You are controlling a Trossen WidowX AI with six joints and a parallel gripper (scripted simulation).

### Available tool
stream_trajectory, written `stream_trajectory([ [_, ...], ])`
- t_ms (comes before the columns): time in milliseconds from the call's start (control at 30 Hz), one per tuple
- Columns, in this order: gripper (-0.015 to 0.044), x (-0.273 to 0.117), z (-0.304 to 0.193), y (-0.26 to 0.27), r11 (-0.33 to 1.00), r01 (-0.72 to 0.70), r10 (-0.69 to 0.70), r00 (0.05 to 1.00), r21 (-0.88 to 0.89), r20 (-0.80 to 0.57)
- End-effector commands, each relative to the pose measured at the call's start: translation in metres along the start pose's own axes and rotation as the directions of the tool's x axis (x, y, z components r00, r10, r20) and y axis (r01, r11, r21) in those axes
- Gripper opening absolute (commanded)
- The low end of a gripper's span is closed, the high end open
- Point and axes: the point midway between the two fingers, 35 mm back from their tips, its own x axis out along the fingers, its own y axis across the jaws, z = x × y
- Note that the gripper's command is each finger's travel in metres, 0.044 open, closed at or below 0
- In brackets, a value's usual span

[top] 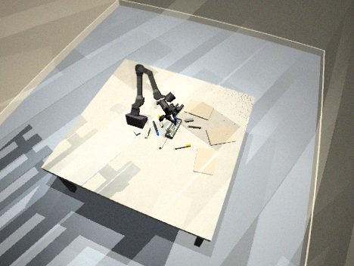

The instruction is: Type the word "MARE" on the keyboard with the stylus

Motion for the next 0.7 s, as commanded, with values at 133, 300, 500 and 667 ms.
stream_trajectory([
  [133, 0.0000, 0.002, 0.002, -0.005, 1.000, -0.001, 0.001, 1.000, -0.002, 0.001],
  [300, 0.0000, 0.006, 0.006, -0.014, 1.000, -0.004, 0.004, 1.000, -0.005, 0.003],
  [500, 0.0000, 0.008, 0.001, -0.014, 1.000, -0.004, 0.004, 1.000, -0.005, 0.003],
  [667, 0.0000, 0.012, -0.012, -0.015, 1.000, -0.004, 0.004, 1.000, -0.004, 0.002],
])
